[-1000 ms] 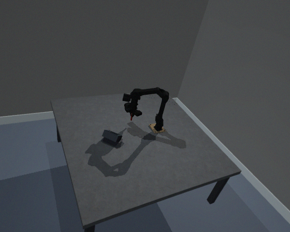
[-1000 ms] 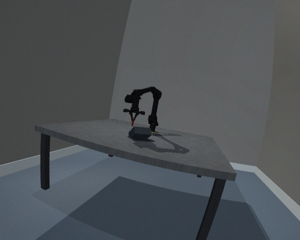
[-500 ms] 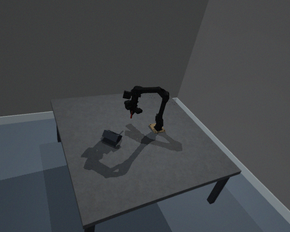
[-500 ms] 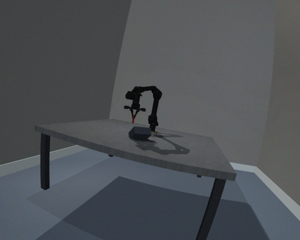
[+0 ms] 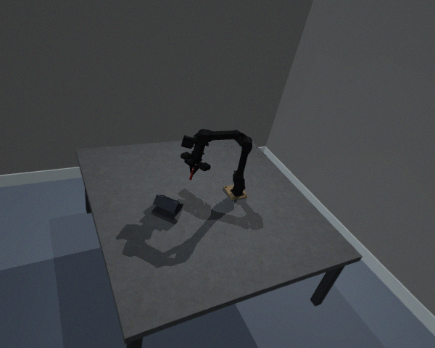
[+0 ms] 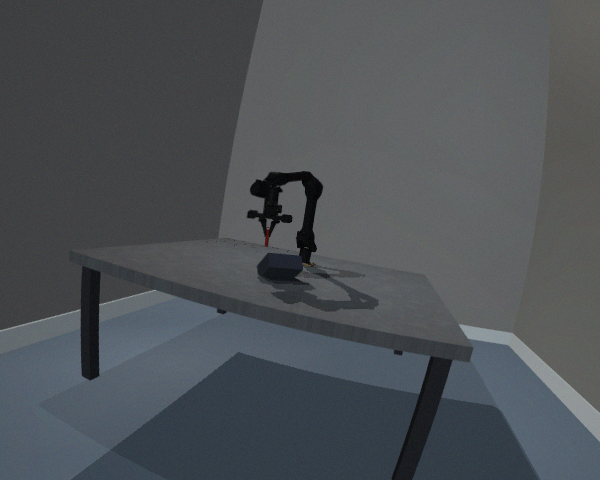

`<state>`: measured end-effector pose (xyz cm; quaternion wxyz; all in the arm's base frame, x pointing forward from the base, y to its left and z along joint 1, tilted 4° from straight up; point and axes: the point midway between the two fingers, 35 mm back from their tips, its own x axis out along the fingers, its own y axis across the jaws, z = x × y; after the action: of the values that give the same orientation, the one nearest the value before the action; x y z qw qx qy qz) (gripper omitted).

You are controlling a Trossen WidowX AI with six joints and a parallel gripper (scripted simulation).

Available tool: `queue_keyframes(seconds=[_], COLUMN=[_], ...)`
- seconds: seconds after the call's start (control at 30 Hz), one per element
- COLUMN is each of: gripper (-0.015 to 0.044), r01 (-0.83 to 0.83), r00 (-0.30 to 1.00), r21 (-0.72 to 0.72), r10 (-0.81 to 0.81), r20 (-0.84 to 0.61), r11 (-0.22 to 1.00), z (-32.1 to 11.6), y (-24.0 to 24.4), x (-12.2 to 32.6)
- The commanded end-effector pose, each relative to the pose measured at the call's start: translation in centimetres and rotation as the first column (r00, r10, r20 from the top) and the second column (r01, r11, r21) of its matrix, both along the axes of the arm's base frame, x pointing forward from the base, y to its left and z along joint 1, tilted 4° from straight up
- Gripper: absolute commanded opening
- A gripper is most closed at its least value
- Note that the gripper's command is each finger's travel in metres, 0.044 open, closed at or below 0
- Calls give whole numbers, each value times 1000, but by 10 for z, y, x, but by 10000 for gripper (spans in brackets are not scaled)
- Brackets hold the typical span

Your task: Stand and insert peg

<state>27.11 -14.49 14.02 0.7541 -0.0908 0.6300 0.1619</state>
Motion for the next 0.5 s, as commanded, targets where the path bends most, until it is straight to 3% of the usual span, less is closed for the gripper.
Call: queue_keyframes(seconds=[0.0,0.47], gripper=[0,0], r01=[-53,-210], r00=[997,953], r21=[14,35], r10=[52,197], r20=[63,229], r11=[998,977], z=[4,13], y=[4,17], x=[15,53])
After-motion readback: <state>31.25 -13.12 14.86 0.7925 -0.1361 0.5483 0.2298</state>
